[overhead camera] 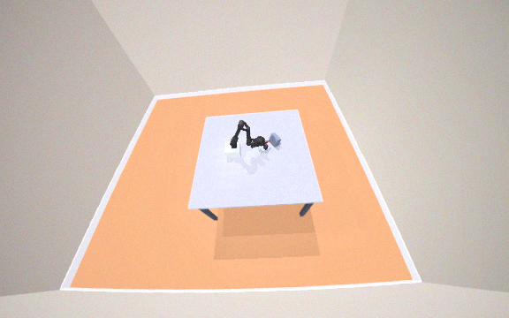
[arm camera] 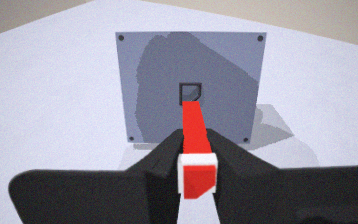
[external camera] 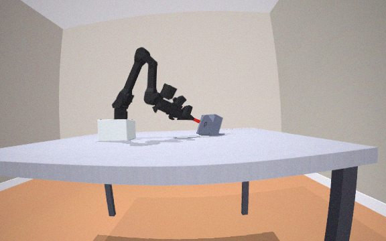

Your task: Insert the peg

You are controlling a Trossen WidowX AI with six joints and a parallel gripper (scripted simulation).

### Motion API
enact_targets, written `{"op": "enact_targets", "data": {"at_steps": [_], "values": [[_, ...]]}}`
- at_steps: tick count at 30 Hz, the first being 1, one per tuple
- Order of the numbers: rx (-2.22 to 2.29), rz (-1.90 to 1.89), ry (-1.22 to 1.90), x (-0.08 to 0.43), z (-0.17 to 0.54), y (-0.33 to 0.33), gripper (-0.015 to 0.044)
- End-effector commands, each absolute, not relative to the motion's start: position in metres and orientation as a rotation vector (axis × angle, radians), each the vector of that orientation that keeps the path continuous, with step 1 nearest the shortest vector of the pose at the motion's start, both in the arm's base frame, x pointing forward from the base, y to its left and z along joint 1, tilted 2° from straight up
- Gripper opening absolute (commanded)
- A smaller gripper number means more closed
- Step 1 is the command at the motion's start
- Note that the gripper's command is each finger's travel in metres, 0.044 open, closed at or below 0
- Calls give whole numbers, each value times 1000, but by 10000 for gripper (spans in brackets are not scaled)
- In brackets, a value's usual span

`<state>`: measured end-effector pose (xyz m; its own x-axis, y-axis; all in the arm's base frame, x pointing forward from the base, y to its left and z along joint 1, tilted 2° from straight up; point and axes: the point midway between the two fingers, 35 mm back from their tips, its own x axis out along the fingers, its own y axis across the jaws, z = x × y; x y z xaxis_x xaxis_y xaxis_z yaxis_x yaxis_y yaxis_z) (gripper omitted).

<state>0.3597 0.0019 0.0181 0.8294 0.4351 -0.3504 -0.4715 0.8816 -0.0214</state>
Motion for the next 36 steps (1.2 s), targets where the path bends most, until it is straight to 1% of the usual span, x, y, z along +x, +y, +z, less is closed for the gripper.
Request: {"op": "enact_targets", "data": {"at_steps": [1,30,36], "values": [[-102,474,342,363,17,2,0],[-83,470,329,387,7,16,0],[-83,476,330,383,8,15,0]]}}
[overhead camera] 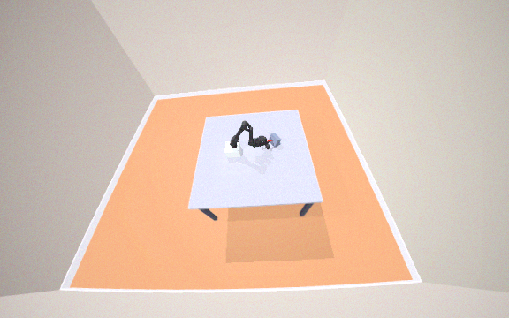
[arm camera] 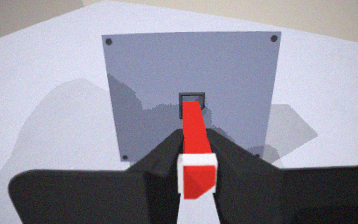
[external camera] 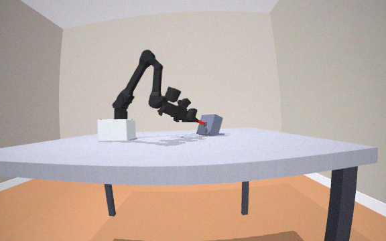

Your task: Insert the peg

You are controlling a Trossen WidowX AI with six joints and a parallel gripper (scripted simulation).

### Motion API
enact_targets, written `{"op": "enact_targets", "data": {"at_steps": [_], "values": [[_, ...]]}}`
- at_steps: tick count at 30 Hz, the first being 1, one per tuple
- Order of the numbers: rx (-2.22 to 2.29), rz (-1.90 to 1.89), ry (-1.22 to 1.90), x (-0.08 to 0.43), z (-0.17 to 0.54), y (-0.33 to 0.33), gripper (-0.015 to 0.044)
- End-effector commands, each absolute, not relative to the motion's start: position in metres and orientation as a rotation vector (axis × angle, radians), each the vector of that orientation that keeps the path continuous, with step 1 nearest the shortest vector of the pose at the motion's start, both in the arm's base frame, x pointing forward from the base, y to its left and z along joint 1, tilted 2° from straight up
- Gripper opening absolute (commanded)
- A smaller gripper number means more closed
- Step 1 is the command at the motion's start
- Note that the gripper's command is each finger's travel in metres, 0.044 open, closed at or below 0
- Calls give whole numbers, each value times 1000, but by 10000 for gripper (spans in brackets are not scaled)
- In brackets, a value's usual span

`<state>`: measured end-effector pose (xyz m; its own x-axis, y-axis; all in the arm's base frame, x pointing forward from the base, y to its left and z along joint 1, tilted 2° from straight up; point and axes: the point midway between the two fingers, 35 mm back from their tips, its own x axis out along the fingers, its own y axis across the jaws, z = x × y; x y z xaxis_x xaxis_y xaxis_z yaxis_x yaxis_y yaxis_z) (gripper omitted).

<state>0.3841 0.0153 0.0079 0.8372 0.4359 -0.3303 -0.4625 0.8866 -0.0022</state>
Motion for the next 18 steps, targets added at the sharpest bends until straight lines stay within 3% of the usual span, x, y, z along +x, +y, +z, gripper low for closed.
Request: {"op": "enact_targets", "data": {"at_steps": [1,18], "values": [[-83,476,330,383,8,15,0],[-83,476,330,386,7,16,0]]}}
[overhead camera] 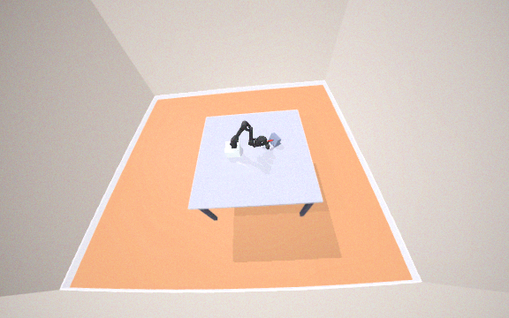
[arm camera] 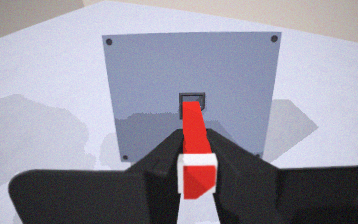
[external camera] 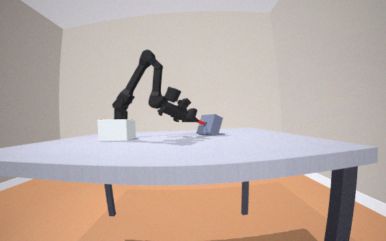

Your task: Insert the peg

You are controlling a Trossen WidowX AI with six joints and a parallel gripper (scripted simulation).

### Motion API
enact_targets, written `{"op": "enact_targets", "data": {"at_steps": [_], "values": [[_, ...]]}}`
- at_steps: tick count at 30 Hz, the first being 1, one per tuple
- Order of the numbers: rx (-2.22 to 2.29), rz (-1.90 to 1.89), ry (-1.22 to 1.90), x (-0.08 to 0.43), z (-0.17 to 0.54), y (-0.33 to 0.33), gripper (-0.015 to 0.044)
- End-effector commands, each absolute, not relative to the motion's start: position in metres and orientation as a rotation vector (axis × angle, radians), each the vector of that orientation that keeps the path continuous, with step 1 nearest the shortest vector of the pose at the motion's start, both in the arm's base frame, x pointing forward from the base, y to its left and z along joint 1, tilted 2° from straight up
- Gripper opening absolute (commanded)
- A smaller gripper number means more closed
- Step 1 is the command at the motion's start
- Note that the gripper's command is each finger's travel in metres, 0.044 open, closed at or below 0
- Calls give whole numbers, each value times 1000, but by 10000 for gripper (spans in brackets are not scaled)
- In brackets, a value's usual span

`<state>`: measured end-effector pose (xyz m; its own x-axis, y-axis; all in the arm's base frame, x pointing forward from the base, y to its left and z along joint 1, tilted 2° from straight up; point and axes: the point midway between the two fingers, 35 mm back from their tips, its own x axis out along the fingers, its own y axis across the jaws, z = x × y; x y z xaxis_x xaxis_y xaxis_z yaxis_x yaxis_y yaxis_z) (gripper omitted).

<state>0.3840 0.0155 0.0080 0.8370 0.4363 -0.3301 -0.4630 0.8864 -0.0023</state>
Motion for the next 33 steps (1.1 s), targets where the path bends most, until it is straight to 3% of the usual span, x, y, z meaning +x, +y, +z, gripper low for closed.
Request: {"op": "enact_targets", "data": {"at_steps": [1,33], "values": [[-83,476,330,386,7,16,0],[-83,476,329,400,2,21,0]]}}
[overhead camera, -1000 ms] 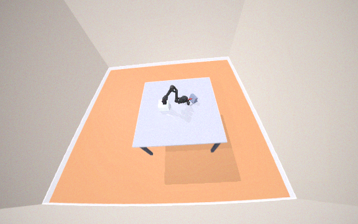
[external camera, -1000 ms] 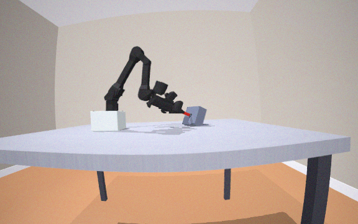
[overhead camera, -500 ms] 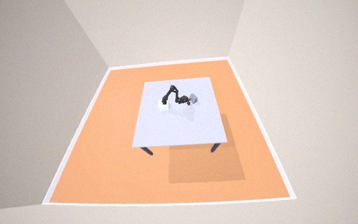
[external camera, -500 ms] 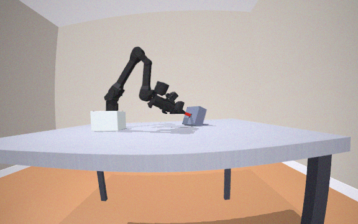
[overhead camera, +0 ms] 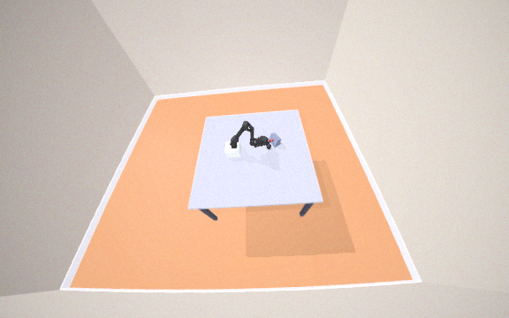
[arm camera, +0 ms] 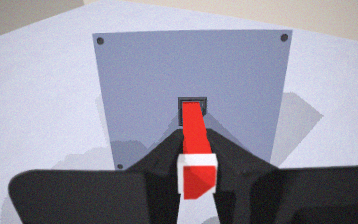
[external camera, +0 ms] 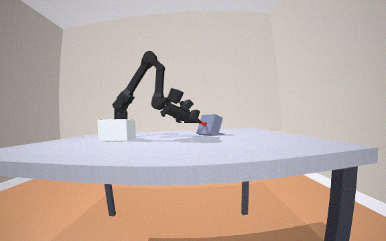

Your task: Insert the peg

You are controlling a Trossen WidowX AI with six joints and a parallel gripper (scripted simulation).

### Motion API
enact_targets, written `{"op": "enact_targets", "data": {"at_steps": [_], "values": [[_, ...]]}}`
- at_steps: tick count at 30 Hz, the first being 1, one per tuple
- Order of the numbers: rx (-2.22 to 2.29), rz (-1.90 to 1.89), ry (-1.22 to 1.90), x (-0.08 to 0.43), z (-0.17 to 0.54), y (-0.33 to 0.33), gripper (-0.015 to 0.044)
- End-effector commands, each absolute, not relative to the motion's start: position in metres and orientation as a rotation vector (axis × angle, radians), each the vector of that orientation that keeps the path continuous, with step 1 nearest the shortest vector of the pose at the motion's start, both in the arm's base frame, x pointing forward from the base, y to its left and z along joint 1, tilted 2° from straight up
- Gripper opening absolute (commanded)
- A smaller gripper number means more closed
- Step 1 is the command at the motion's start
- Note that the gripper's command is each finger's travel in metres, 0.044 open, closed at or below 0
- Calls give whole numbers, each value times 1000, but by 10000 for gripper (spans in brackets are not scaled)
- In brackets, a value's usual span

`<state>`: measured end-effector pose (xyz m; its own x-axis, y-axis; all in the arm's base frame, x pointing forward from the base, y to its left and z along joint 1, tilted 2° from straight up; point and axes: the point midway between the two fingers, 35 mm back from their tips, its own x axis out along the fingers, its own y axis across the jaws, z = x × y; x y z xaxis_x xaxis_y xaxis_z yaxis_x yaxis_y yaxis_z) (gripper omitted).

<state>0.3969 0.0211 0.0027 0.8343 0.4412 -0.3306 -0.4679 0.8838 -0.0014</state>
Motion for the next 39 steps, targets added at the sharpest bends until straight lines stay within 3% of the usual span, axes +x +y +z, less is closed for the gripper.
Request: {"op": "enact_targets", "data": {"at_steps": [1,39], "values": [[-83,476,328,400,2,22,0],[-83,476,327,415,-2,28,0]]}}
